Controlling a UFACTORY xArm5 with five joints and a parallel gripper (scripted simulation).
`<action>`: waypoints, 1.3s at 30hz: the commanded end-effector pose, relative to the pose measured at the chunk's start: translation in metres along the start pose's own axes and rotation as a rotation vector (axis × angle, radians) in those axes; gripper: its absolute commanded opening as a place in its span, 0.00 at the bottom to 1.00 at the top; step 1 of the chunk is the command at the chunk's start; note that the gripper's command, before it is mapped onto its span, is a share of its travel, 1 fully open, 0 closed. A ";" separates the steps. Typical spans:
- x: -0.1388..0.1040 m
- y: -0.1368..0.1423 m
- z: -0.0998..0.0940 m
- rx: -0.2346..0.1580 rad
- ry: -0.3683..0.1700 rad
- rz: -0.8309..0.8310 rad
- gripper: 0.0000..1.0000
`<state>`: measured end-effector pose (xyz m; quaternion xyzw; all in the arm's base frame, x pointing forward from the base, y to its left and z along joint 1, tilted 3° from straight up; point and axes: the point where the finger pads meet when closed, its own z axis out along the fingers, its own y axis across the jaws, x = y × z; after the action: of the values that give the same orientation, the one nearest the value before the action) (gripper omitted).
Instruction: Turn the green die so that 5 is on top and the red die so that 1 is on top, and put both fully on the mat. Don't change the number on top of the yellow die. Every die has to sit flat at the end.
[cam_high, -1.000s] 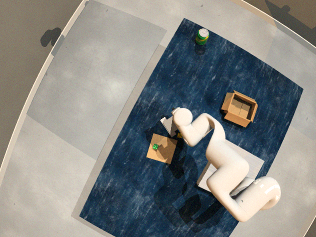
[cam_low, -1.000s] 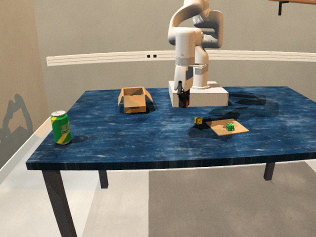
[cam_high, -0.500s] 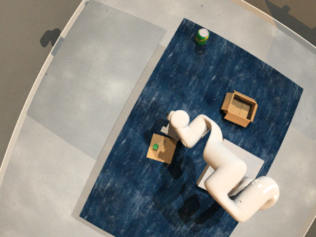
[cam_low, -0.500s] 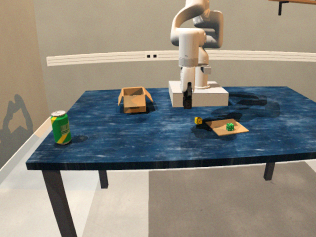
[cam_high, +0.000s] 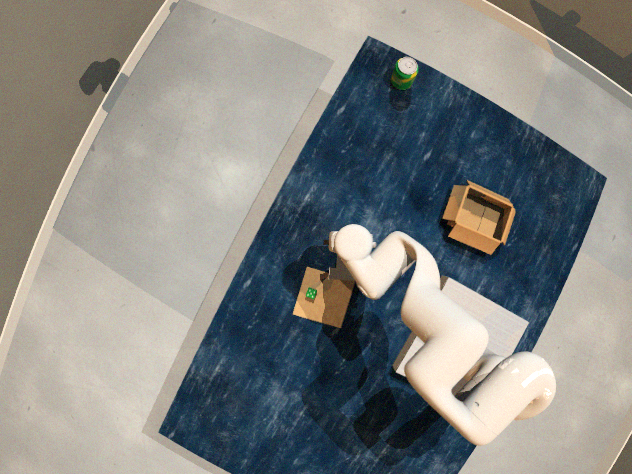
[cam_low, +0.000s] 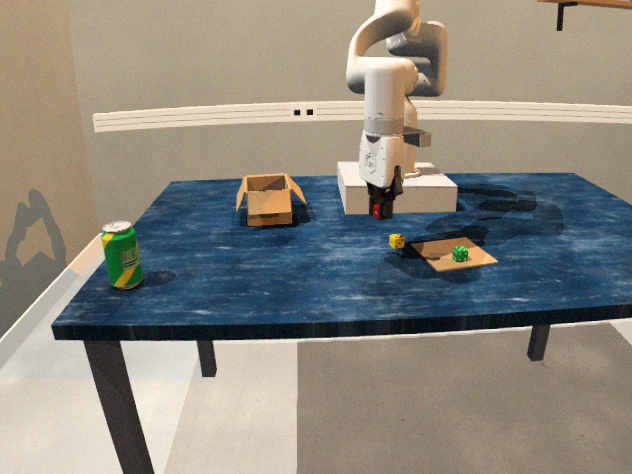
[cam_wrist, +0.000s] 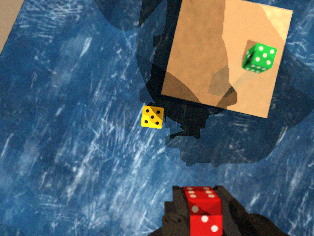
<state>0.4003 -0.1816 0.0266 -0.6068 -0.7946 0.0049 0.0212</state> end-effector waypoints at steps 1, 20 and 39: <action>0.002 0.005 0.000 -0.002 -0.003 -0.174 0.21; 0.012 0.018 0.002 -0.001 -0.005 -0.700 0.21; 0.017 0.023 0.004 -0.004 -0.015 -0.938 0.21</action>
<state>0.4168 -0.1584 0.0216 -0.1834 -0.9828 -0.0035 0.0194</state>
